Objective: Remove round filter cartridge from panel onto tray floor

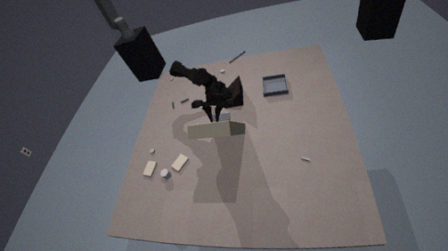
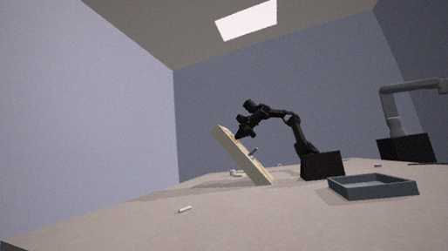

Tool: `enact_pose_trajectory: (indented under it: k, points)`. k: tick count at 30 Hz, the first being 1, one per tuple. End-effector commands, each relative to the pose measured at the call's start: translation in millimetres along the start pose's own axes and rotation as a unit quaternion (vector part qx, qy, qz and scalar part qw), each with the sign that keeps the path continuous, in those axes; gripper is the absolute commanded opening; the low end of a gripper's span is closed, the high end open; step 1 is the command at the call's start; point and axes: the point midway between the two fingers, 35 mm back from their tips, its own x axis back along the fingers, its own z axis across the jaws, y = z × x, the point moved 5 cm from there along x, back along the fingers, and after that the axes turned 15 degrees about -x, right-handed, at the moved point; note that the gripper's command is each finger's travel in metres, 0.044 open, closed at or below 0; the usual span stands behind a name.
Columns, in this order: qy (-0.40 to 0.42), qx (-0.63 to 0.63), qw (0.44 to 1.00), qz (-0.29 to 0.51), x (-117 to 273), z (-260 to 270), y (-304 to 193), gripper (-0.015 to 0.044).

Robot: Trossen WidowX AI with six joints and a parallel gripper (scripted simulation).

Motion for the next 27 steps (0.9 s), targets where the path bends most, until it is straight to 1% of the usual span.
enact_pose_trajectory:
  k: [1,27]
  points:
    - [0.002,0.004,1.000,0.000,-0.8,2.3,-1.7,0.0100]
    - [0.002,0.004,1.000,0.000,-0.8,0.3,1.0,0.0100]
